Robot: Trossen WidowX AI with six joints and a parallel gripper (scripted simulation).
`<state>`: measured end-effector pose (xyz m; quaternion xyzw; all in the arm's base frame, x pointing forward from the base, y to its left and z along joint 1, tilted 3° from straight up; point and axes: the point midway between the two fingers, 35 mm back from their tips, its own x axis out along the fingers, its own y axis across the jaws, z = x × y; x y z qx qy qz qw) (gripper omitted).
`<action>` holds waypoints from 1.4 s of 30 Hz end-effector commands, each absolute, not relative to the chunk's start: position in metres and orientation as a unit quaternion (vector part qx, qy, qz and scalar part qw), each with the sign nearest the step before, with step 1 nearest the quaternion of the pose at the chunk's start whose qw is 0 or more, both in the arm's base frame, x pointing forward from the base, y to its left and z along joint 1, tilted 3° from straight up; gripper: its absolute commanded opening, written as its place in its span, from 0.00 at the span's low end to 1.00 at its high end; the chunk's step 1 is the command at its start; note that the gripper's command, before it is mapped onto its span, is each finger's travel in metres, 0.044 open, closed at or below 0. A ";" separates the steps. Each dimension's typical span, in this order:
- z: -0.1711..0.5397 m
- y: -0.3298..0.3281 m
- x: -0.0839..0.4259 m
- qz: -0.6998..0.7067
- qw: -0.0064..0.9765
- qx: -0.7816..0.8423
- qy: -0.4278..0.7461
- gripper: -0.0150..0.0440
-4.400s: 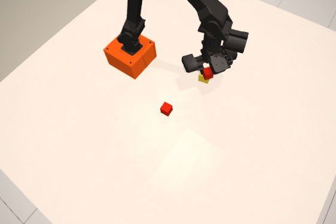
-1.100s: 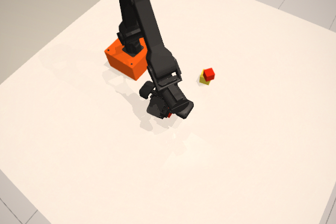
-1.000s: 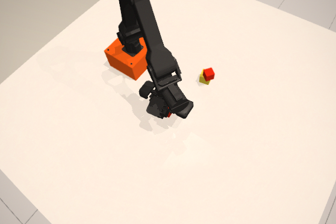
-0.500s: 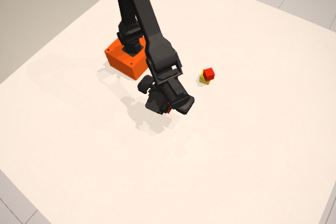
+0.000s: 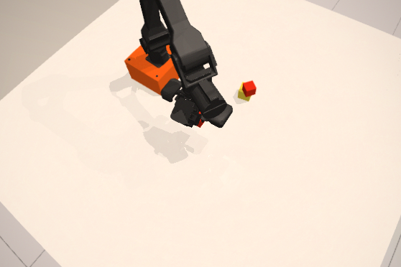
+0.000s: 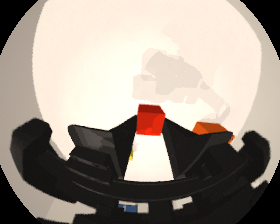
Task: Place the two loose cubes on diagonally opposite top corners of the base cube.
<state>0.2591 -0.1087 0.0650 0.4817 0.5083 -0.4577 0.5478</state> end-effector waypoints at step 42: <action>0.090 -0.002 0.283 -0.326 0.645 0.350 0.596 0.43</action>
